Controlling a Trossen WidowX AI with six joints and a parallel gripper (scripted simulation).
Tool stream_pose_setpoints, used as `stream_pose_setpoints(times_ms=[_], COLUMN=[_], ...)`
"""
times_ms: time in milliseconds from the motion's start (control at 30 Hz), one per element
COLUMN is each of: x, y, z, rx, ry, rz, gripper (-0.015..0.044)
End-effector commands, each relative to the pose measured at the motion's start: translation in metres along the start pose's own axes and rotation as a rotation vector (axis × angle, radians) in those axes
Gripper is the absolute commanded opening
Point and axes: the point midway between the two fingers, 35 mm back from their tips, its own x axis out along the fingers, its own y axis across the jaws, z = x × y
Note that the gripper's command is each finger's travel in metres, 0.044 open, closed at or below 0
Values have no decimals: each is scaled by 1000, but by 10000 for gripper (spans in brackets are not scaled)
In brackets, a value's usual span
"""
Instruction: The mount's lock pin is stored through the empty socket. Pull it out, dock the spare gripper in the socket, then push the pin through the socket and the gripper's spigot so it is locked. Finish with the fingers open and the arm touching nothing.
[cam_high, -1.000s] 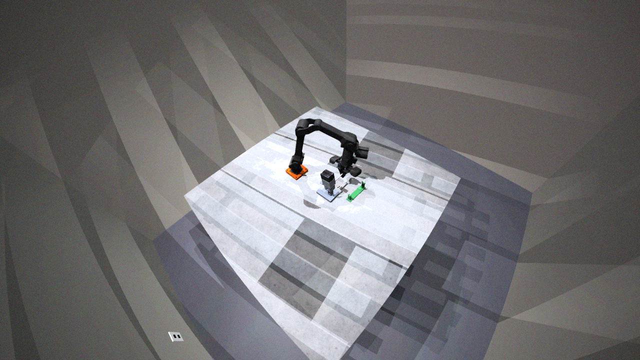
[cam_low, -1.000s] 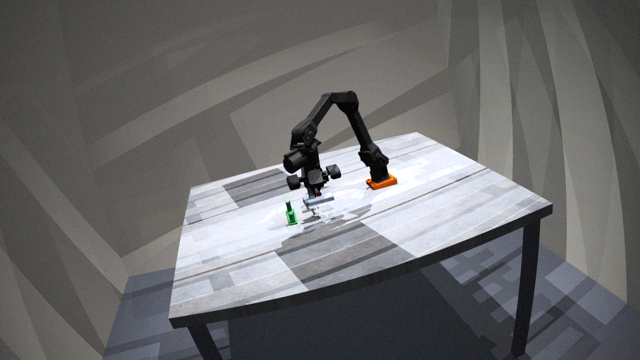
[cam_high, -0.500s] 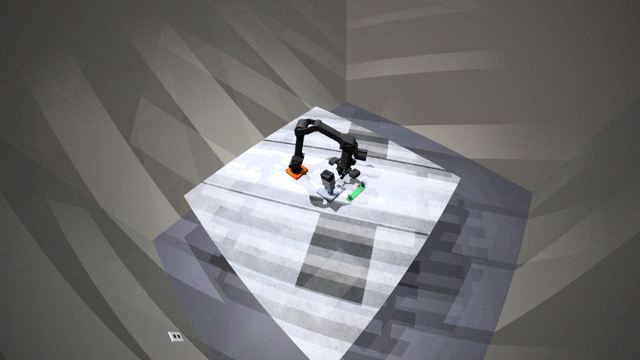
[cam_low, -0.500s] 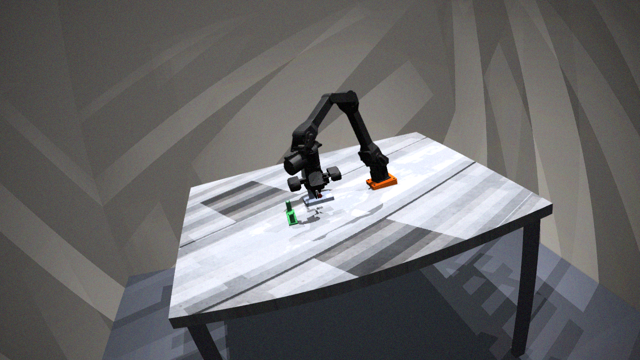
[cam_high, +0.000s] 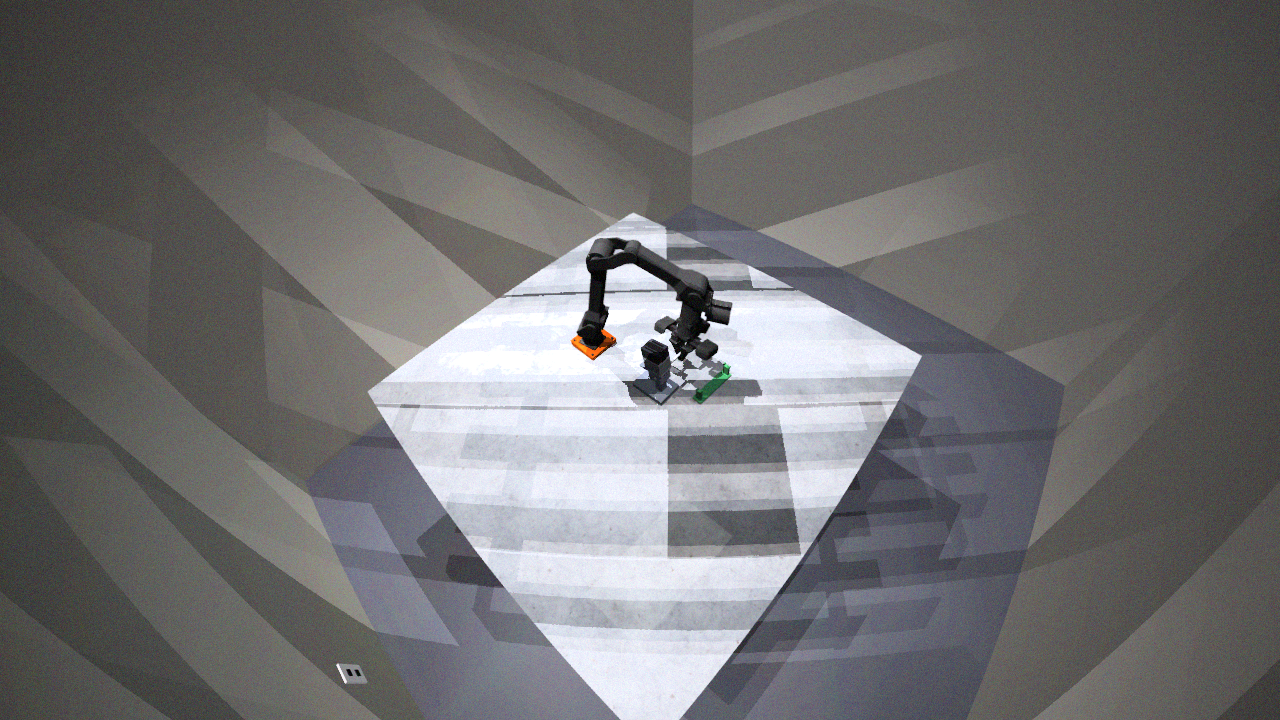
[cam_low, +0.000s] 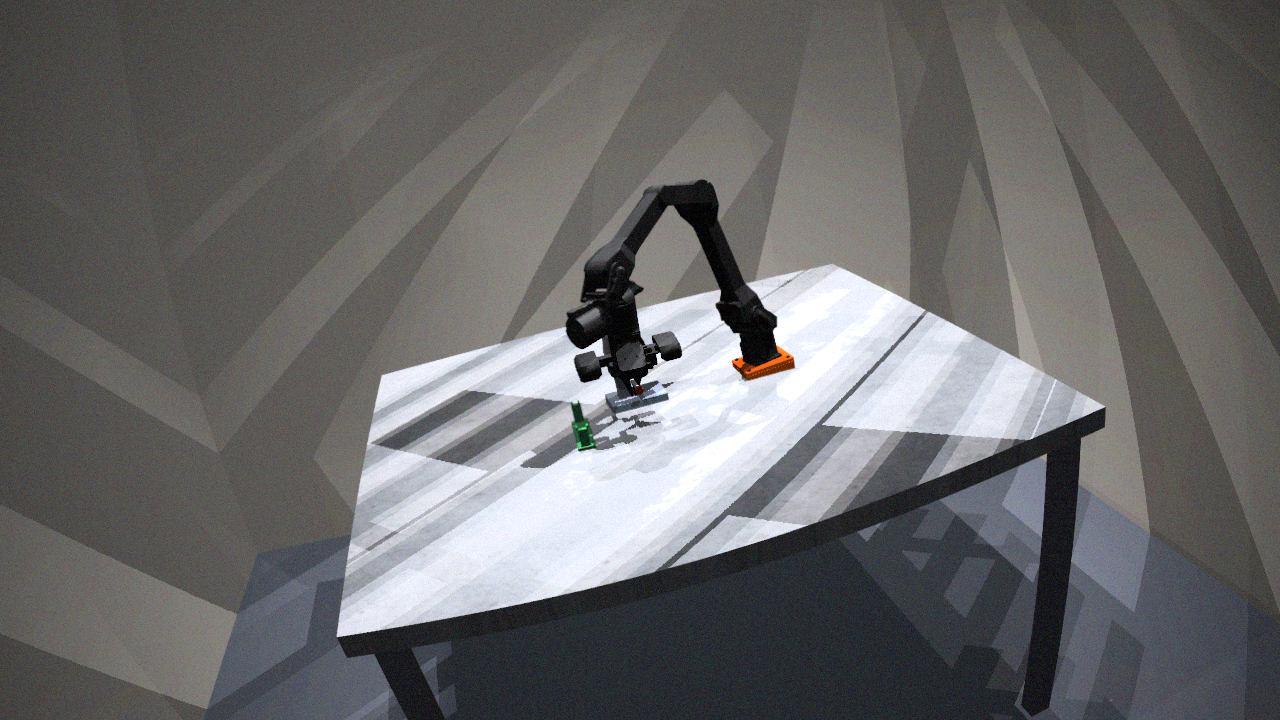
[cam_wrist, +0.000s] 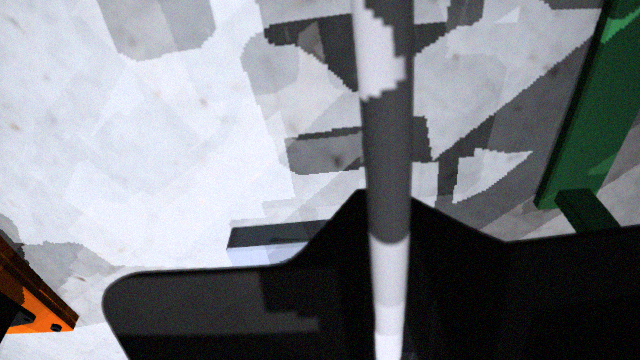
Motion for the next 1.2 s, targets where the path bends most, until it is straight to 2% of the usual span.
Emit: stream_pose_setpoints(times_ms=[0,1167], x=[1,8], y=[1,-1], z=[-2,-27], rx=[-3,-3], ry=[0,-1], rz=[0,0], gripper=[0,0])
